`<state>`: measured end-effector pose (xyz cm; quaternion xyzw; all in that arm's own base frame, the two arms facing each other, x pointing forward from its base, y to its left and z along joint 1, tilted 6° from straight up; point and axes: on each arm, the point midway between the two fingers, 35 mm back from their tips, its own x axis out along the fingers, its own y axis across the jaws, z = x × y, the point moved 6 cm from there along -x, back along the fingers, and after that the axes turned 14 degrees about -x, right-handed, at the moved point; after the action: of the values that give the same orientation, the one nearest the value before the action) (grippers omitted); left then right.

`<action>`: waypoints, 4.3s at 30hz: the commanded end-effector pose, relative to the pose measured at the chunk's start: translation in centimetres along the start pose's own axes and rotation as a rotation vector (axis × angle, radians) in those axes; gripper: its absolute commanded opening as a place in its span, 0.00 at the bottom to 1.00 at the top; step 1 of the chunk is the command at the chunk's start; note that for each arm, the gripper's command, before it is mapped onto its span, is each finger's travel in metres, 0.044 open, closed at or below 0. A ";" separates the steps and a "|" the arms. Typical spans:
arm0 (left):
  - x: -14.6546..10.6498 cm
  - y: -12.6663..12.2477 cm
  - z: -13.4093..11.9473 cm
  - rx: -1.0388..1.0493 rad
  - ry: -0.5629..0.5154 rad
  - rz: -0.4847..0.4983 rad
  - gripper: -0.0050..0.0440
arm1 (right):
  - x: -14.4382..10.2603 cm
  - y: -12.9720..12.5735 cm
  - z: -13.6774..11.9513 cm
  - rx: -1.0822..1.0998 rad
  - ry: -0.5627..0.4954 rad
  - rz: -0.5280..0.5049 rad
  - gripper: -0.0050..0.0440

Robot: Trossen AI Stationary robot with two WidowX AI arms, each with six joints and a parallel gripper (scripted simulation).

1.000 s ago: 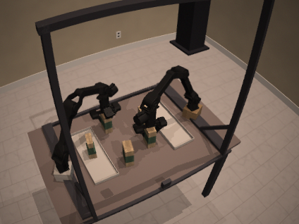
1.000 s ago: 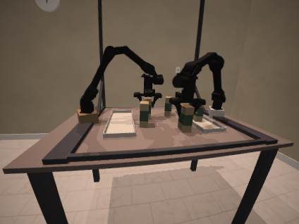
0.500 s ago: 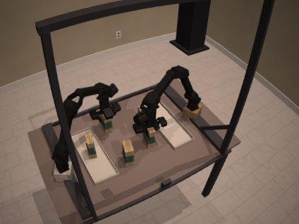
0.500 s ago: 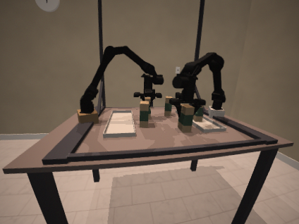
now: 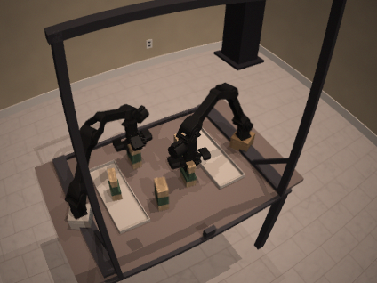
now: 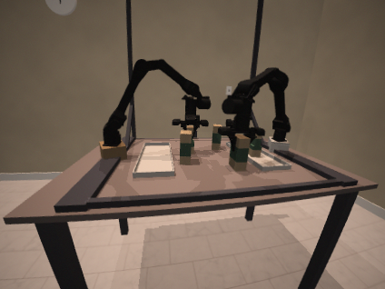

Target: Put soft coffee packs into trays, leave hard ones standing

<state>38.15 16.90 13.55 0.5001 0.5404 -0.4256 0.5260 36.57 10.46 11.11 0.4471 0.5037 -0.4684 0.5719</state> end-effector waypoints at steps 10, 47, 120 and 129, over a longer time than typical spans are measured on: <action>-1.1 0.2 -0.1 0.002 0.005 0.033 0.32 | -0.8 0.2 0.1 -0.001 0.002 0.026 0.33; -1.1 0.2 -0.1 0.002 0.005 0.033 0.83 | -6.3 0.1 0.1 -0.001 0.002 0.026 0.33; -8.7 -16.2 -3.4 0.003 0.009 0.021 0.83 | -6.2 -1.1 0.0 -0.001 0.002 0.025 0.33; -8.7 -16.2 -3.4 0.003 0.009 0.021 0.83 | -6.1 -4.7 -0.4 -0.001 0.003 0.023 0.33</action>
<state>21.36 17.36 20.76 0.4981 0.5414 -0.4281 0.5249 33.15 10.60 15.45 0.4361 0.5108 -0.4764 0.5674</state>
